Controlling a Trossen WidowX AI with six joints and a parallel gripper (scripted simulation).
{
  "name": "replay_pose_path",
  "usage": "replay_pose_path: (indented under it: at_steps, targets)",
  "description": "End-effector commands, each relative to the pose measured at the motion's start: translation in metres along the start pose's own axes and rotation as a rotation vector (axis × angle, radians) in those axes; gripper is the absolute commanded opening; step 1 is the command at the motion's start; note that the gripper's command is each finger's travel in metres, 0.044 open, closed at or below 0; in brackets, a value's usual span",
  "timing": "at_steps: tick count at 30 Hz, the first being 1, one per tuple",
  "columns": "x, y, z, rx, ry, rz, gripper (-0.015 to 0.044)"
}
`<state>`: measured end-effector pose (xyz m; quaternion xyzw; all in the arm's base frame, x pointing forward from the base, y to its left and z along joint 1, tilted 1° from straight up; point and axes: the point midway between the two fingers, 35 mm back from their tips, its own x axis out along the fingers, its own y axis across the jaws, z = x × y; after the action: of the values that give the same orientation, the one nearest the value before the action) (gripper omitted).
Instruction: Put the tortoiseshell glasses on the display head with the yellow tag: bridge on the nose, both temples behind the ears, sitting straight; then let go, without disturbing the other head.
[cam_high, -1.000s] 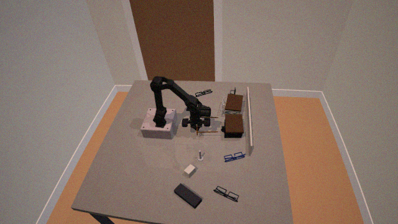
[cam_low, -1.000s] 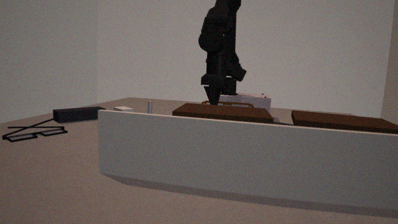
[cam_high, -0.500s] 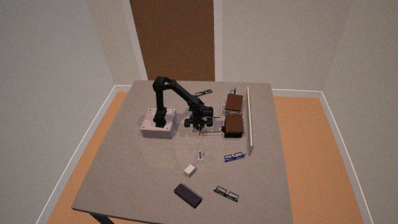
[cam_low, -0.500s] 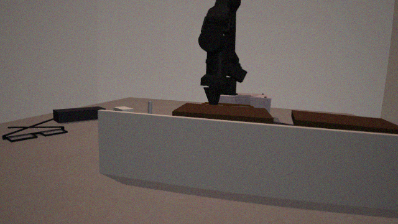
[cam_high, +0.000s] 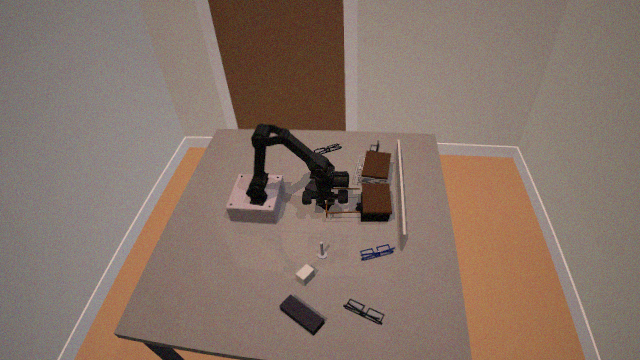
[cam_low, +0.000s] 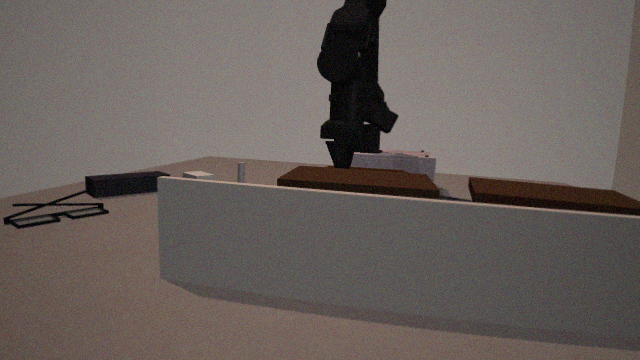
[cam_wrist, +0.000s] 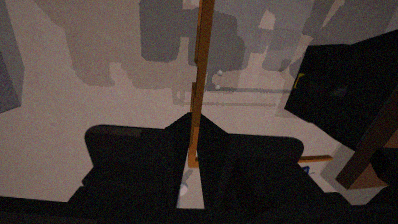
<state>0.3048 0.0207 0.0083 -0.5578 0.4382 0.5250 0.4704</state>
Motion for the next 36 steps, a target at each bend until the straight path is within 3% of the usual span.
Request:
replay_pose_path:
  at_steps: [1,36]
  targets:
    - [0.0,-0.006,0.0,0.003,0.002,0.001,0.0]
    - [0.002,-0.061,0.0,0.003,0.007,-0.003,0.0]
